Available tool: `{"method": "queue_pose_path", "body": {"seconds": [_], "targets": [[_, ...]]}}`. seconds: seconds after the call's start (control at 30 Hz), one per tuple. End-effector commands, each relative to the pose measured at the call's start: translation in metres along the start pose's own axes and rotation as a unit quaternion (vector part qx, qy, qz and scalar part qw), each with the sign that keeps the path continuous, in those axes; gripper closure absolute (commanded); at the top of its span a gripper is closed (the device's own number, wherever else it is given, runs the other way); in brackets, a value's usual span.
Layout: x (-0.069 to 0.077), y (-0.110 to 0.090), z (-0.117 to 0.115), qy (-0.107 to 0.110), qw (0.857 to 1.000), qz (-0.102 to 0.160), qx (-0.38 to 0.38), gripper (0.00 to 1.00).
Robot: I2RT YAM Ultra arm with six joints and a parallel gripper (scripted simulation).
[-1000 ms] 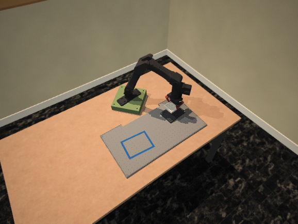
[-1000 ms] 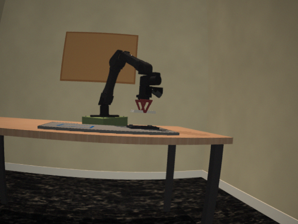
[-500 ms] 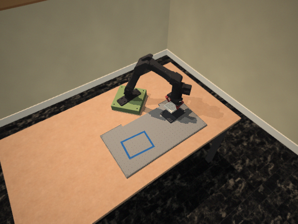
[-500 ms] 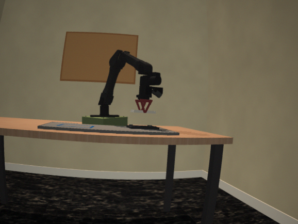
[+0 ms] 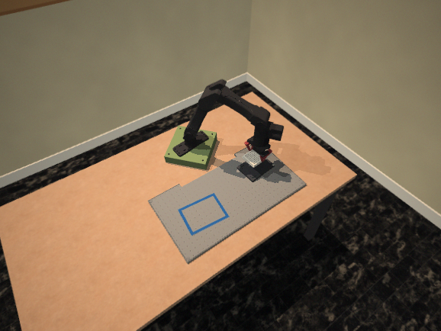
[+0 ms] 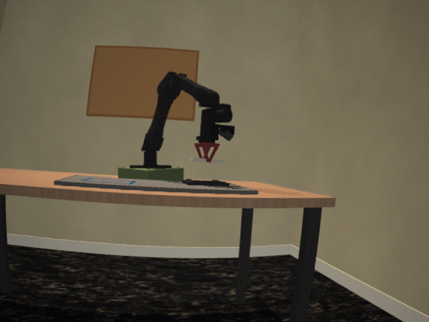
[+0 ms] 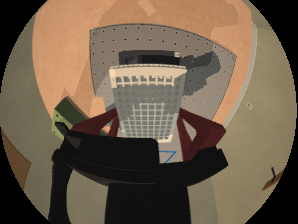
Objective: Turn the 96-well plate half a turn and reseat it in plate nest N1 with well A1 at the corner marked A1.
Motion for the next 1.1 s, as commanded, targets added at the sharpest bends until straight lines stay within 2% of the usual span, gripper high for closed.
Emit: {"method": "queue_pose_path", "body": {"seconds": [0.0,1.03,1.07], "targets": [[0.0089,0.0019,-0.002,-0.01,1.0,-0.009,-0.001,1.0],[0.0089,0.0019,-0.002,-0.01,1.0,-0.009,-0.001,1.0],[0.0088,-0.0014,-0.0025,-0.01,1.0,-0.009,-0.017,1.0]]}}
Point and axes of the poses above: the point where the finger pads meet when closed, its own x axis back along the fingers, its own z axis across the jaws, y = z × x, the point moved 3 cm from there along x, back along the fingers, and after that the axes turned 2 degrees about -x, right-handed, at the moved point
